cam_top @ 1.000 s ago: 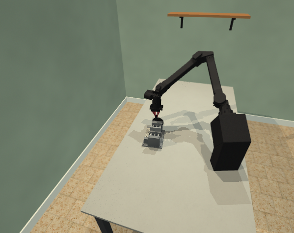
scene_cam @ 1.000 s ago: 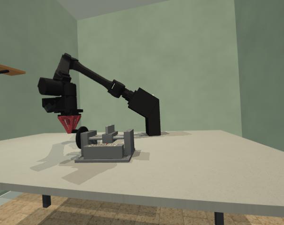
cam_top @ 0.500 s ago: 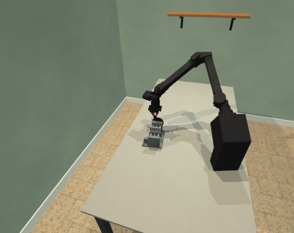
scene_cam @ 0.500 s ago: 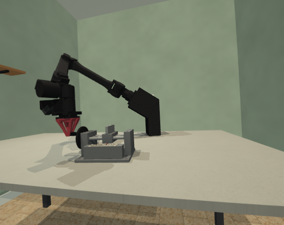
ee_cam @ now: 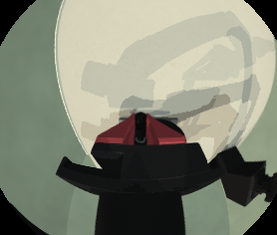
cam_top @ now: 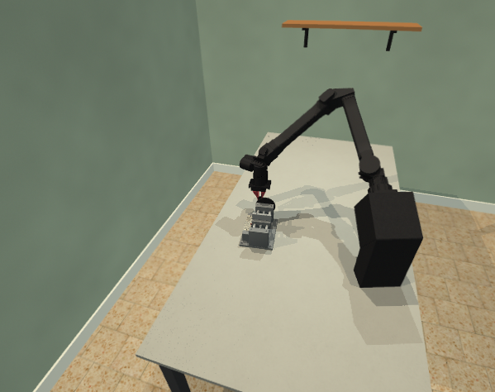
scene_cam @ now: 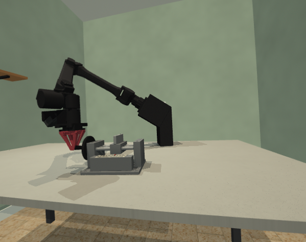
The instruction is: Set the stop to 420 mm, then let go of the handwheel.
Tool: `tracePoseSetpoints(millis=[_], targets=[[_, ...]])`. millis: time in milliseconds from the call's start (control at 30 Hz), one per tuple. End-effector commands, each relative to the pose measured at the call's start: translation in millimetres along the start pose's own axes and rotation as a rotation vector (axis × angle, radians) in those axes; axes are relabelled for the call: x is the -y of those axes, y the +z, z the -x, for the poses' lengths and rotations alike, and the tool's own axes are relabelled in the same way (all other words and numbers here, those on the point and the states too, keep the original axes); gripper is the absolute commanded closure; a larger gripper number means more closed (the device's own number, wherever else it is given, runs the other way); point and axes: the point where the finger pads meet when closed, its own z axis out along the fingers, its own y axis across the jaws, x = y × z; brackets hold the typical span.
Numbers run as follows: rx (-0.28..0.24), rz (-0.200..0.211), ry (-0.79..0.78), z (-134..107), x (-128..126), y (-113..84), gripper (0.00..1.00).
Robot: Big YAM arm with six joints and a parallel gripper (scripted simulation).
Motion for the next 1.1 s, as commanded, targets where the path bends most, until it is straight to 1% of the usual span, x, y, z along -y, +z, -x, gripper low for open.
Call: tracePoseSetpoints(millis=[0,67,167,233,467,567,733,833,1067], targets=[[0.009,0.017,0.019,8.9,-14.9,7.2,0.94],[0.006,0.027,0.012,5.3,-18.2,2.8,0.94],[0.007,0.026,0.013,5.6,-17.9,3.5,0.94],[0.009,0.017,0.018,8.9,-14.6,9.6,0.94],[0.009,0.017,0.017,8.6,-12.4,24.1,0.94],[0.008,0.015,0.016,7.9,-11.2,26.5,0.94],[0.006,0.018,0.010,5.0,-11.4,25.0,0.94],[0.001,0.002,-0.002,-0.6,1.0,32.5,0.94],[0.001,0.002,-0.002,-0.7,9.7,44.6,0.94]])
